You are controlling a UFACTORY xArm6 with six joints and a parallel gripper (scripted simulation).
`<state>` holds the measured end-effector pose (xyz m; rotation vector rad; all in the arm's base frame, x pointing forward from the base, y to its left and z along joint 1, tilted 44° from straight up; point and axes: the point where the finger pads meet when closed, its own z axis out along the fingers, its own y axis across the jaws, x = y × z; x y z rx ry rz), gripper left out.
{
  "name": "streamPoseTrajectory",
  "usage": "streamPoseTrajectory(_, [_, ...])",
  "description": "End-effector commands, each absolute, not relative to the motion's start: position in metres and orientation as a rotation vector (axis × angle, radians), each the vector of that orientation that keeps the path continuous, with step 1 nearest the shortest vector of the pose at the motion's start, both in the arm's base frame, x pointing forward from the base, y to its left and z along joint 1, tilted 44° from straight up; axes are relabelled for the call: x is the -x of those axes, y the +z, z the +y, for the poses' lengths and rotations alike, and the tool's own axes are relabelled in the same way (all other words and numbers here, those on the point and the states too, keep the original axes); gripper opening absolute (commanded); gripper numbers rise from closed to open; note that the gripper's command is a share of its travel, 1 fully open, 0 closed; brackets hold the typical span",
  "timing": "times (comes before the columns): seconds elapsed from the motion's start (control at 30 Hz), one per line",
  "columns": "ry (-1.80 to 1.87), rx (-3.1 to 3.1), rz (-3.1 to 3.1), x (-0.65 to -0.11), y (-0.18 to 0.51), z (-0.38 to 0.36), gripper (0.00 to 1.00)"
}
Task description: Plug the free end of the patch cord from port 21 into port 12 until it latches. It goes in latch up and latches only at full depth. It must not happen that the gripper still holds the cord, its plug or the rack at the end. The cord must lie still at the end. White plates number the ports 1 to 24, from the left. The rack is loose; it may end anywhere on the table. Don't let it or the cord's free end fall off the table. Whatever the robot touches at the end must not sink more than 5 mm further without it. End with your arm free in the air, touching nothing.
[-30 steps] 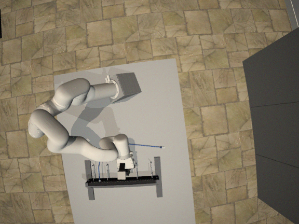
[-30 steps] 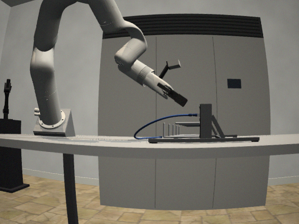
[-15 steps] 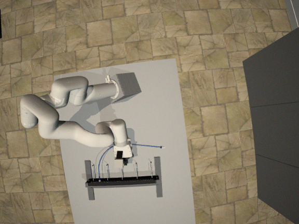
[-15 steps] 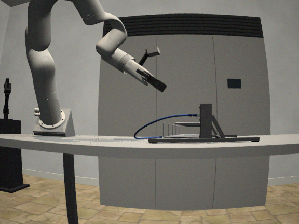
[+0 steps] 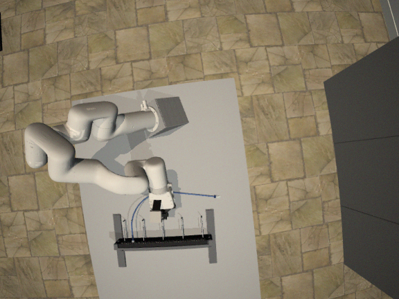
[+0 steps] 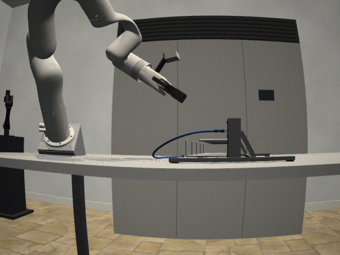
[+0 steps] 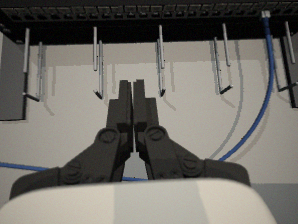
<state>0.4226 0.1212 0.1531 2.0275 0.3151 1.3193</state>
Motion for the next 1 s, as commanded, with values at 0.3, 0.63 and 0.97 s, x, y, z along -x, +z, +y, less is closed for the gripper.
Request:
streamPoseTrajectory(0.3, [1.323, -2.028, 0.315, -0.415, 0.186, 0.087, 0.0])
streamPoseTrajectory(0.63, [1.323, -2.028, 0.315, -0.41, 0.208, 0.063, 0.0])
streamPoseTrajectory(0.97, [1.323, -2.028, 0.315, -0.409, 0.214, 0.055, 0.0])
